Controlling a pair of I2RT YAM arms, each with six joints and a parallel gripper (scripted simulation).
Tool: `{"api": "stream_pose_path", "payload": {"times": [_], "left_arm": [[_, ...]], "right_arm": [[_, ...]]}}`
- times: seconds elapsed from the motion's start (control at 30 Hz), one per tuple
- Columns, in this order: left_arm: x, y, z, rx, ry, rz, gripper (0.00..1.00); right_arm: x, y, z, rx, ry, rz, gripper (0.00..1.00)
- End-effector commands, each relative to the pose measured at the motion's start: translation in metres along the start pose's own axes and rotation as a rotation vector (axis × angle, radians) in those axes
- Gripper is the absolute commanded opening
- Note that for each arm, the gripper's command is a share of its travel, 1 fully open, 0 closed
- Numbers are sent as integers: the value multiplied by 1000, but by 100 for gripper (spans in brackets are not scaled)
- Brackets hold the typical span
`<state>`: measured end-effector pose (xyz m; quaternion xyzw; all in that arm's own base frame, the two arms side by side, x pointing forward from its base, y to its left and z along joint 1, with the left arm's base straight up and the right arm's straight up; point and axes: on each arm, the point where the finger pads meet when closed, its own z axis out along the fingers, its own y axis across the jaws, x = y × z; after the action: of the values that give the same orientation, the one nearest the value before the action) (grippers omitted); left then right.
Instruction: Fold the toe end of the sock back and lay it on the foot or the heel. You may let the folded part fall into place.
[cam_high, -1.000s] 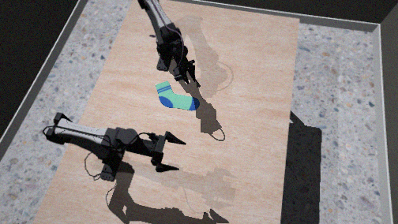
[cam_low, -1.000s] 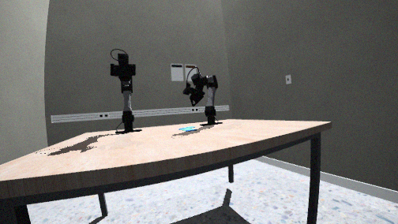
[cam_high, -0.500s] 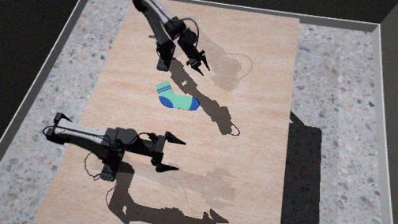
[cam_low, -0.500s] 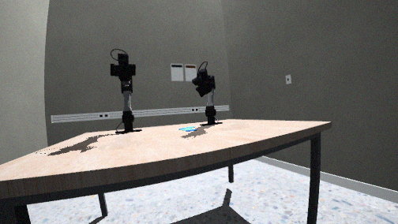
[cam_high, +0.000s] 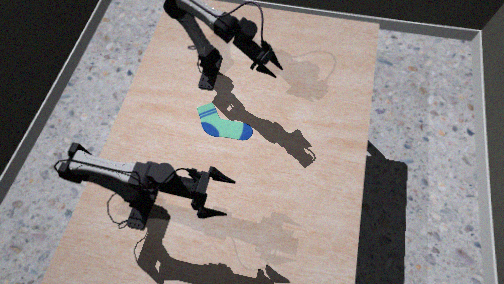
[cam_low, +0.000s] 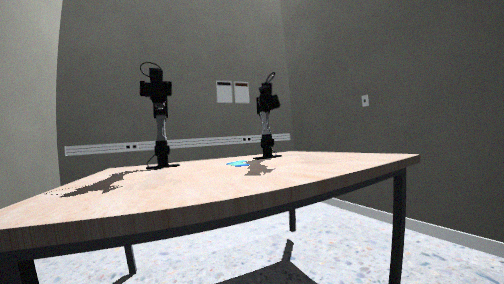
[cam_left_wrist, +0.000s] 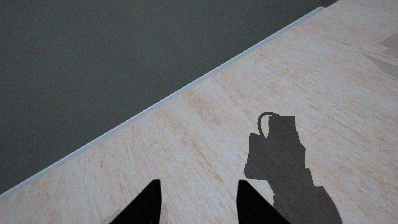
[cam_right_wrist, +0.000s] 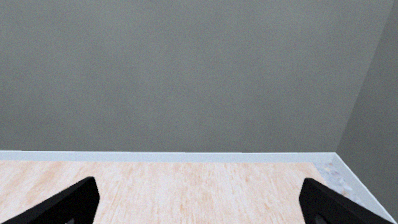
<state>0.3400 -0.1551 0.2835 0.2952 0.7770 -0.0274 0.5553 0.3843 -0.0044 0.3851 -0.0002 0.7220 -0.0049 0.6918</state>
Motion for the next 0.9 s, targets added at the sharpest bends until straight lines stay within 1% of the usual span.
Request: {"api": "stream_pose_path", "payload": {"times": [0.0, 0.1, 0.17, 0.27, 0.3, 0.37, 0.43, 0.5, 0.53, 0.57, 0.67, 0.73, 0.8, 0.87], "left_arm": [[-46, 37, -18, -99, -146, -89, 38], [-48, 54, -16, -126, -165, -136, 38], [-57, 68, -28, -165, -207, -165, 38], [-60, 88, -30, -209, -230, -209, 38], [-66, 95, -40, -232, -263, -222, 38], [-65, 108, -39, -259, -268, -250, 38], [-65, 108, -39, -259, -268, -250, 38], [-62, 119, -37, -282, -268, -271, 38], [-67, 125, -46, -302, -295, -282, 38], [-74, 136, -61, -346, -330, -296, 38], [-72, 152, -58, -369, -343, -333, 38], [-73, 164, -64, -399, -365, -355, 38], [-84, 175, -87, -435, -427, -369, 38], [-77, 185, -80, -450, -414, -392, 38]], "right_arm": [[-13, 0, -3, 0, -33, -1, 100], [-13, 0, -3, 0, -33, -1, 100], [-13, 0, -3, 0, -33, -1, 100], [-13, 0, -3, 0, -33, -1, 100], [-13, 0, -3, 0, -33, -1, 100], [-13, 0, -3, 0, -33, -1, 100], [-13, 0, -3, 0, -33, -1, 100], [-13, 0, -3, 0, -33, -1, 100], [-13, 0, -3, 0, -33, -1, 100], [-13, 0, -3, 0, -33, -1, 100], [-13, 0, -3, 0, -33, -1, 100], [-13, 0, -3, 0, -33, -1, 100], [-13, 0, -3, 0, -33, -1, 100], [-13, 0, -3, 0, -33, -1, 100]]}}
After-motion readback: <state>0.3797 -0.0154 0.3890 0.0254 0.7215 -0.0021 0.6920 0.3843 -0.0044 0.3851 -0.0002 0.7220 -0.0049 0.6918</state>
